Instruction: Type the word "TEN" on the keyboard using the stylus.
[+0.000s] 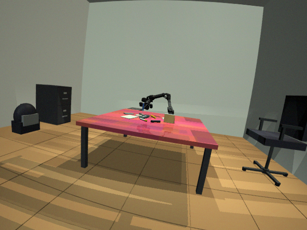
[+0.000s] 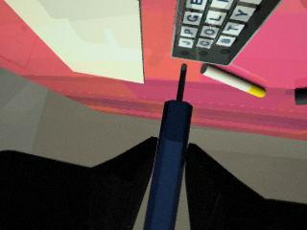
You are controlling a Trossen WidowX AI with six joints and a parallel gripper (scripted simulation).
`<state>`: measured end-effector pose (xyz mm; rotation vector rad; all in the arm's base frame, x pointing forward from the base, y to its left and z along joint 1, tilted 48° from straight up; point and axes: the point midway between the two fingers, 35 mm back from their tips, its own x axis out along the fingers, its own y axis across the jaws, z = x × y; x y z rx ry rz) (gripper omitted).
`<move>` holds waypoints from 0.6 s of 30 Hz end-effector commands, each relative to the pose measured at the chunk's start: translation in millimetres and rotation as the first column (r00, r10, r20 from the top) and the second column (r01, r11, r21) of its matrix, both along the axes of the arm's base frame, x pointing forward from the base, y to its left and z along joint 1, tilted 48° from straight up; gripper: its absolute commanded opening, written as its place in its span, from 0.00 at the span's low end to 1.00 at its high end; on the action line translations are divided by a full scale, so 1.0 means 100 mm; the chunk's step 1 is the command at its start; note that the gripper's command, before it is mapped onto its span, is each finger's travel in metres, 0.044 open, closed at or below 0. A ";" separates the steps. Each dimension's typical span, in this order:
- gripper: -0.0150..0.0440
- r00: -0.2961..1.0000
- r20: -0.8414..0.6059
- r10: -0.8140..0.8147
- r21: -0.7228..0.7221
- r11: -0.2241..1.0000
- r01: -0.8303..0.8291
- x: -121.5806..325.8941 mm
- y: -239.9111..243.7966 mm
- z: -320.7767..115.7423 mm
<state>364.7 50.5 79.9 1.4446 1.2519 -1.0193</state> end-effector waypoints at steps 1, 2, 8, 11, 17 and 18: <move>0.25 1.000 -0.006 -0.006 0.005 1.000 0.006 -0.02 -0.01 -0.02; 0.25 1.000 -0.005 -0.006 0.005 1.000 0.006 -0.02 -0.02 -0.03; 0.25 1.000 -0.005 -0.006 0.005 1.000 0.006 -0.01 -0.11 -0.11; 0.25 1.000 -0.005 -0.006 0.004 1.000 0.006 -0.01 -0.16 -0.15; 0.25 1.000 -0.005 -0.006 0.004 1.000 0.006 0.00 -0.26 -0.24; 0.25 1.000 -0.005 -0.006 0.004 1.000 0.006 0.00 -0.26 -0.24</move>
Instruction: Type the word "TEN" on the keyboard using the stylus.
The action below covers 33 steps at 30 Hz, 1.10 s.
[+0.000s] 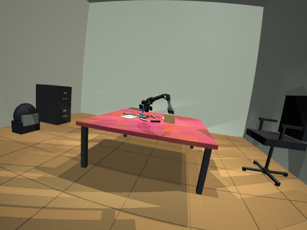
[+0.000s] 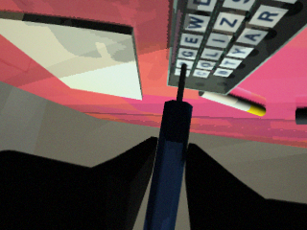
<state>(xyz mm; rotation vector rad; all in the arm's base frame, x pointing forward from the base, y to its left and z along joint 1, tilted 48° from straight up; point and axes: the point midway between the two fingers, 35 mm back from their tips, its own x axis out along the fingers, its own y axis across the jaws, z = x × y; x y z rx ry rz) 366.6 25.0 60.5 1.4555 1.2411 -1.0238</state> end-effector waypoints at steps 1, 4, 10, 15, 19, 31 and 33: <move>0.25 1.000 -0.010 0.007 0.004 1.000 -0.007 -0.02 0.00 -0.05; 0.25 1.000 -0.010 0.007 0.004 1.000 -0.007 -0.02 0.00 -0.05; 0.39 1.000 -0.010 0.007 0.004 1.000 -0.007 -0.03 -0.01 -0.06; 0.39 1.000 -0.010 0.007 0.004 1.000 -0.007 -0.03 -0.01 -0.07; 0.39 1.000 -0.010 0.007 0.004 1.000 -0.007 -0.03 -0.03 -0.09; 0.39 1.000 -0.010 0.007 0.004 1.000 -0.007 -0.02 -0.08 -0.13; 0.39 1.000 -0.010 0.007 0.004 1.000 -0.007 -0.02 -0.08 -0.13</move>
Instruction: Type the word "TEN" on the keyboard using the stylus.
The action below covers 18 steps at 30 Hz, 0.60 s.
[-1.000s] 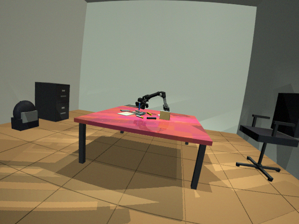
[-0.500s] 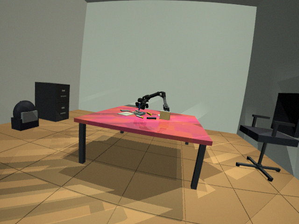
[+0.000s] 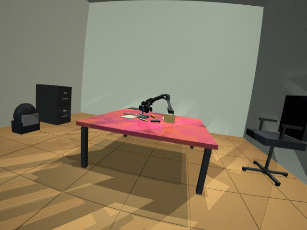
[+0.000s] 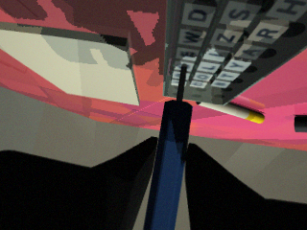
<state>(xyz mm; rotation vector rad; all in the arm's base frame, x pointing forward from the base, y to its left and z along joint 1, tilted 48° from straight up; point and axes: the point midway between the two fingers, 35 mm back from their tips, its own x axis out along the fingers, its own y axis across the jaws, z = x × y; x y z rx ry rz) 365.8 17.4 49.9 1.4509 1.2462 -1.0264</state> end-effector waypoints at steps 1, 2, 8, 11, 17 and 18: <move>0.39 1.000 -0.005 0.004 0.004 1.000 -0.004 -0.01 -0.01 -0.03; 0.39 1.000 -0.005 0.004 0.004 1.000 -0.004 -0.01 -0.01 -0.03; 0.39 1.000 -0.005 0.004 0.004 1.000 -0.004 -0.01 -0.03 -0.05; 0.39 1.000 -0.005 0.004 0.004 1.000 -0.004 -0.01 -0.04 -0.06; 0.39 1.000 -0.005 0.004 0.004 1.000 -0.004 -0.01 -0.06 -0.07; 0.39 1.000 -0.005 0.004 0.004 1.000 -0.004 -0.01 -0.06 -0.08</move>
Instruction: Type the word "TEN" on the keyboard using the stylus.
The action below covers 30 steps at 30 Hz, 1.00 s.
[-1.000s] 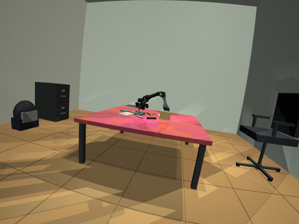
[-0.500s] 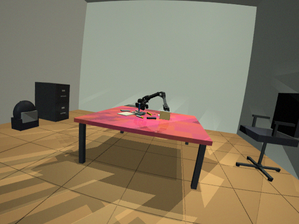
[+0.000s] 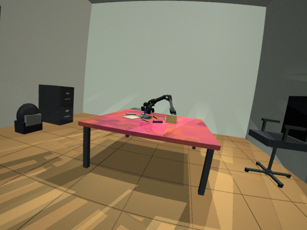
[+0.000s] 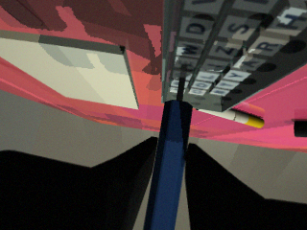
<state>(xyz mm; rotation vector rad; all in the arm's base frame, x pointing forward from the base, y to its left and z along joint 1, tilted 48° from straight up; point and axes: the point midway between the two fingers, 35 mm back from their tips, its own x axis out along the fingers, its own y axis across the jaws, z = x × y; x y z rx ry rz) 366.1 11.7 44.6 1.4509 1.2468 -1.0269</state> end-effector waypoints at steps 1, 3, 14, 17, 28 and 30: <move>0.39 1.000 -0.004 0.004 0.004 1.000 -0.004 -0.01 -0.01 -0.03; 0.39 1.000 -0.004 0.004 0.004 1.000 -0.004 -0.01 -0.02 -0.03; 0.39 1.000 -0.004 0.004 0.004 1.000 -0.004 -0.01 -0.01 -0.03; 0.39 1.000 -0.004 0.004 0.004 1.000 -0.004 -0.01 0.04 0.02; 0.39 1.000 -0.004 0.004 0.005 1.000 -0.004 -0.03 0.28 0.23; 0.39 1.000 -0.007 0.013 0.003 1.000 -0.013 -0.04 0.28 0.20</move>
